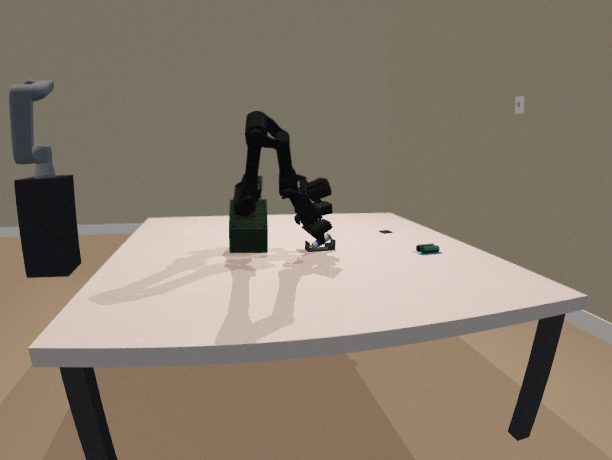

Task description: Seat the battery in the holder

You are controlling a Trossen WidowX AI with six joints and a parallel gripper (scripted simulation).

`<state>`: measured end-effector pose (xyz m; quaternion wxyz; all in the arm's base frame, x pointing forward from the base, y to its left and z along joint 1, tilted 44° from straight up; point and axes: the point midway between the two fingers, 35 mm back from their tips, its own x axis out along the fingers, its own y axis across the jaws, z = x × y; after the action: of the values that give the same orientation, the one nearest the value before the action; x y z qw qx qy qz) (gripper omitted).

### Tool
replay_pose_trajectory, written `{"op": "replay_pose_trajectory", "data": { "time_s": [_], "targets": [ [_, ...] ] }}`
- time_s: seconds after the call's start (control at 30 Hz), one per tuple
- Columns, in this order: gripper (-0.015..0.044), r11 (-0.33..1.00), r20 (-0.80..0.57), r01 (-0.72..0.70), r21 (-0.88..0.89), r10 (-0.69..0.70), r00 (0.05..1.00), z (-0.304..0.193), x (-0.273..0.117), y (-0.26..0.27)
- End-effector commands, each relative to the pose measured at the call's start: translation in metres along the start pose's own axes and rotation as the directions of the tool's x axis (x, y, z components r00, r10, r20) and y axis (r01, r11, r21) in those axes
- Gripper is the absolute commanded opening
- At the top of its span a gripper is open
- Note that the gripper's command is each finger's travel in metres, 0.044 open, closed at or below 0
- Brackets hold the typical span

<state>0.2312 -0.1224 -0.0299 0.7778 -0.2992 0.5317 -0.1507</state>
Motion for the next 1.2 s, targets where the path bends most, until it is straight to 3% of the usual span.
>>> {"op": "replay_pose_trajectory", "data": {
  "time_s": [0.0,1.17],
  "targets": [
    [0.0077,1.0,-0.007,-0.004,-0.006,0.004,1.0,-0.0069,-0.0019,0.0019],
    [0.0077,1.0,-0.02,-0.006,-0.006,0.006,1.0,-0.014,-0.0057,0.0026]
  ]
}}
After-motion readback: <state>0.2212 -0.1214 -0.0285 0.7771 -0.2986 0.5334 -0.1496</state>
